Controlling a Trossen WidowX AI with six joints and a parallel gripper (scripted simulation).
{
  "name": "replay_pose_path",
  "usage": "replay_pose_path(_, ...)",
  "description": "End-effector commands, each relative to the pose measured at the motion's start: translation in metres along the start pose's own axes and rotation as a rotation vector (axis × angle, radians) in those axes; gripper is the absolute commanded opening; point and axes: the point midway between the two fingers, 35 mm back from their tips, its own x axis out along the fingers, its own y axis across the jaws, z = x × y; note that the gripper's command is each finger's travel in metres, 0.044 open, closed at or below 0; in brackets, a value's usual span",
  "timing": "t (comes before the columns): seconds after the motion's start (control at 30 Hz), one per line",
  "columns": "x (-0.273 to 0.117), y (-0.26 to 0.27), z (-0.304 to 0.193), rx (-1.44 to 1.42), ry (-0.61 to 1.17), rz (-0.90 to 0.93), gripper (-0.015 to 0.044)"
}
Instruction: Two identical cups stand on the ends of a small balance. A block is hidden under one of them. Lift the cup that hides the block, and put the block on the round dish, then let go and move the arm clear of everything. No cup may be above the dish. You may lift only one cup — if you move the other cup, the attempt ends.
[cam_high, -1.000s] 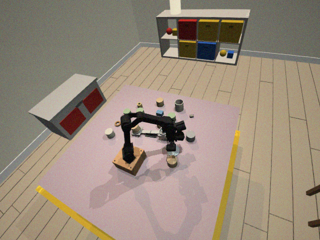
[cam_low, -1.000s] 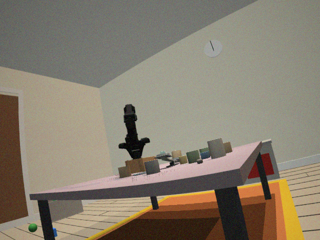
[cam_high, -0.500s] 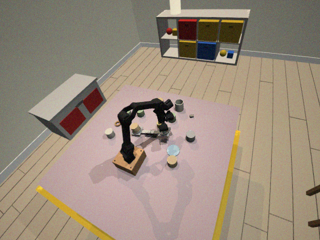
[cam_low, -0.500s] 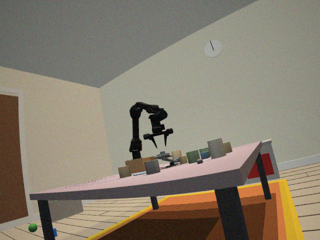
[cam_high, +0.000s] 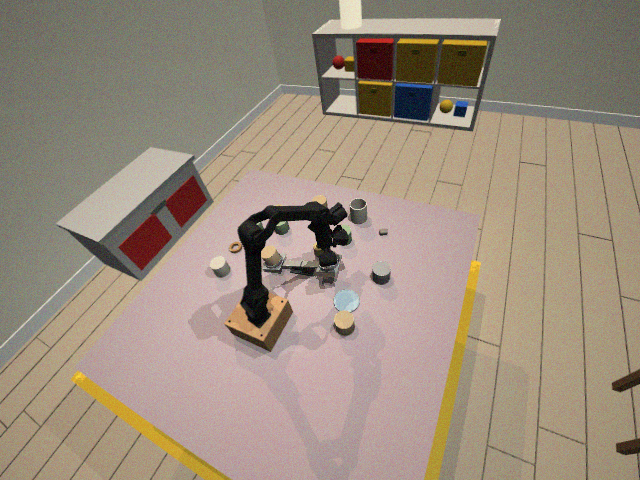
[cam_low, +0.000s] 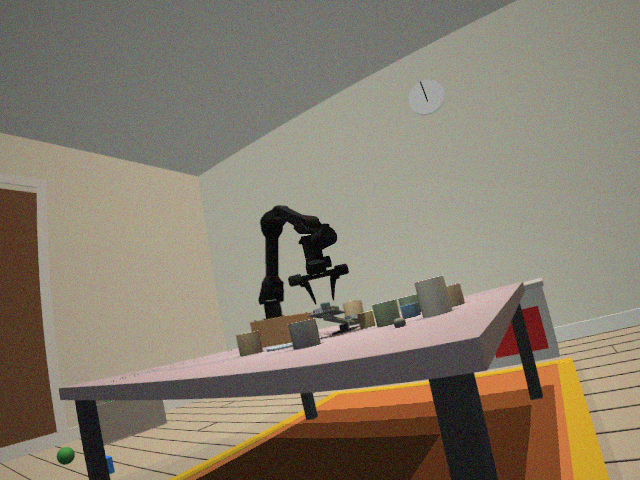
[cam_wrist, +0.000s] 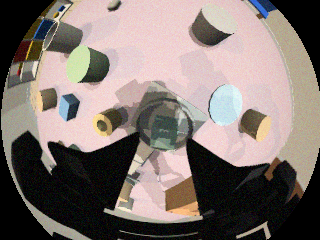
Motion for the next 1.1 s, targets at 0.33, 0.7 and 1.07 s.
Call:
replay_pose_path(0.33,0.024,-0.001,-0.001,0.006,0.004,-0.004,0.026)
replay_pose_path(0.7,0.026,-0.001,-0.002,0.006,0.004,-0.004,0.0128)
replay_pose_path(1.07,-0.008,0.001,0.002,0.006,0.004,-0.004,0.0)
